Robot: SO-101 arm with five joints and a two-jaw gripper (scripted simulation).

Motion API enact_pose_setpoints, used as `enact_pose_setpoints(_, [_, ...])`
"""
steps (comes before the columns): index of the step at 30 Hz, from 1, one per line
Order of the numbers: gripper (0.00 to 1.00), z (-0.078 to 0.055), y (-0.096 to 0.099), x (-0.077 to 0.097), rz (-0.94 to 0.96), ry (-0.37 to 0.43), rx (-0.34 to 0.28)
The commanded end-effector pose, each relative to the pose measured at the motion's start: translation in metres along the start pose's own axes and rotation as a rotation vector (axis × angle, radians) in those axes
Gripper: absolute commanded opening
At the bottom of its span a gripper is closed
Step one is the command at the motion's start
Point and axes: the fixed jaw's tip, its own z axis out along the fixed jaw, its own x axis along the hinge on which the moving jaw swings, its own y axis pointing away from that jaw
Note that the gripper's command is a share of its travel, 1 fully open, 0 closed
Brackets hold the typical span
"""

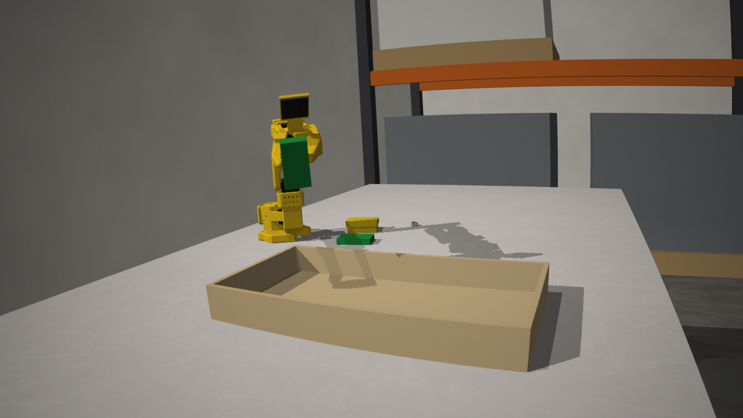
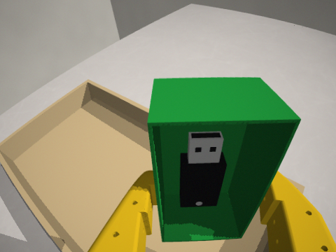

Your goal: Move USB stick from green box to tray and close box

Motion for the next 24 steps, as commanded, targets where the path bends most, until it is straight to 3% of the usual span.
enact_pose_setpoints(1, [0.20,-0.0037,-0.0022,-0.0165,0.005,-0.063,0.004])
enact_pose_setpoints(24, [0.20,-0.0013,-0.0026,-0.0131,0.003,-0.063,0.005])
